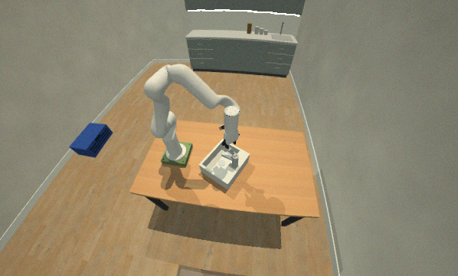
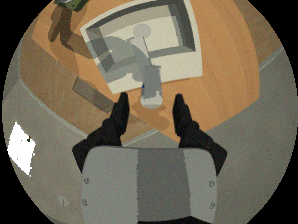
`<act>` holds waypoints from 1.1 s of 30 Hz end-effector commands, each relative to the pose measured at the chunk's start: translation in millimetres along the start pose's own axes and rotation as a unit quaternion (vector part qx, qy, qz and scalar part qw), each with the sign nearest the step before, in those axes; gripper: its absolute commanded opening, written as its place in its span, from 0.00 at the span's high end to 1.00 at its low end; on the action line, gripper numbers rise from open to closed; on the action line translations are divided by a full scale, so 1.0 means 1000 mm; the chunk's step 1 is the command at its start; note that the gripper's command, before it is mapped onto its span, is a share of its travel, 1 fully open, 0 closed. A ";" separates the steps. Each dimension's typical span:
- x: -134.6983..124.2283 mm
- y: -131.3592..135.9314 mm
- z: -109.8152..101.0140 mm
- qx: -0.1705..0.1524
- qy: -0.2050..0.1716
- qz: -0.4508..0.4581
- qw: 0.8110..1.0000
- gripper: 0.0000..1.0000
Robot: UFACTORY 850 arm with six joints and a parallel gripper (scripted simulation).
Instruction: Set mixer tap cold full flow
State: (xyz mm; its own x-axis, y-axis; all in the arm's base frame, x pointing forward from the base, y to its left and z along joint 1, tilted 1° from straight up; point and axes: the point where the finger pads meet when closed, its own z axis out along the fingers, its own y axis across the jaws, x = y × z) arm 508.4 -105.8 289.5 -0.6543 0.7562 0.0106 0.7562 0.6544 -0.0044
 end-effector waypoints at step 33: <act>0.000 0.001 0.044 -0.001 -0.001 0.000 1.000 0.35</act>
State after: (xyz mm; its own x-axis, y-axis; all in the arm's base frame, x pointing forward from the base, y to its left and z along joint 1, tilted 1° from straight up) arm 508.0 -105.3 248.1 -0.6543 0.7562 0.0107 0.7562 0.6544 -0.0045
